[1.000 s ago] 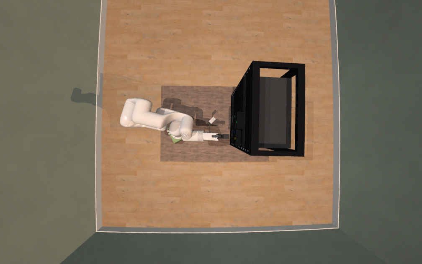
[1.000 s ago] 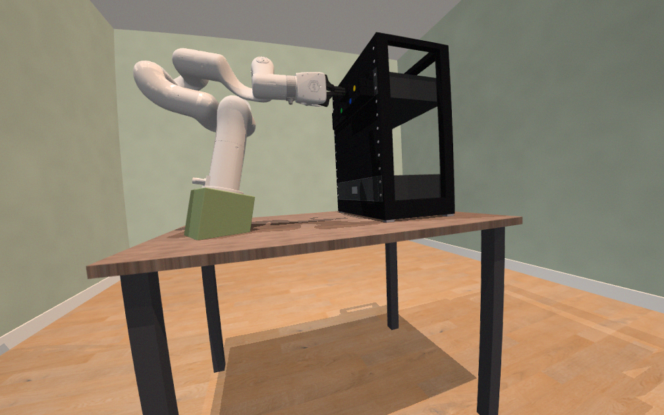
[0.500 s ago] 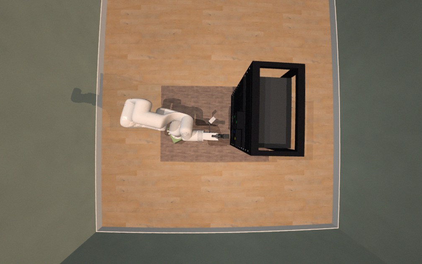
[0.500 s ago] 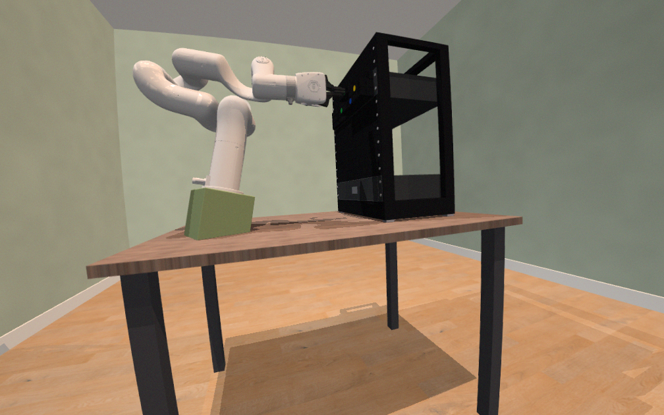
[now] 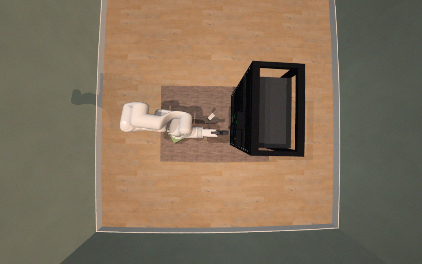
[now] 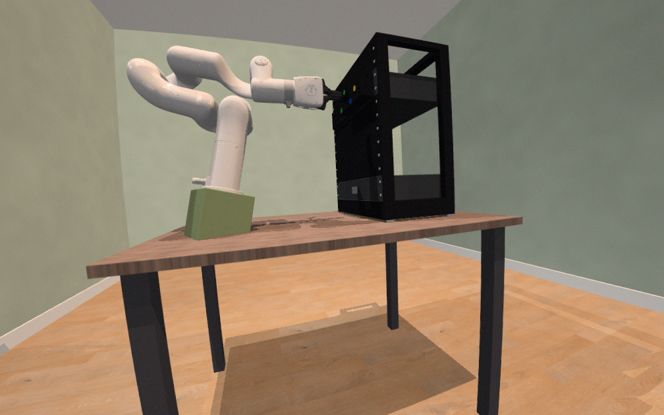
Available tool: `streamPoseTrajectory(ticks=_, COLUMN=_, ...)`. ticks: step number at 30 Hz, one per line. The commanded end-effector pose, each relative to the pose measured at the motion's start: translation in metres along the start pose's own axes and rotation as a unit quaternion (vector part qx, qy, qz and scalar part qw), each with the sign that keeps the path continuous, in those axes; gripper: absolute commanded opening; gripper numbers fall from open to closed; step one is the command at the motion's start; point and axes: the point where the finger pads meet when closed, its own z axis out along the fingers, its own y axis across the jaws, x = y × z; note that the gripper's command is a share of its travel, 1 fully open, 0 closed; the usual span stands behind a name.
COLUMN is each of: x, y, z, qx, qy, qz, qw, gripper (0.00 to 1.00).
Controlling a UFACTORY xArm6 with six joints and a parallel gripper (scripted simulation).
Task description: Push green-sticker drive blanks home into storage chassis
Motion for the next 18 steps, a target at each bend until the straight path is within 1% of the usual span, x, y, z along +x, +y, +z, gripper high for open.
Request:
streamPoseTrajectory(ticks=1, x=0.012, y=0.0, z=-0.003, qx=-0.003, qy=-0.005, qz=-0.001, qw=1.0, gripper=0.0)
streamPoseTrajectory(ticks=18, x=0.06, y=-0.008, z=-0.014, qx=-0.003, qy=-0.005, qz=-0.001, qw=1.0, gripper=0.0)
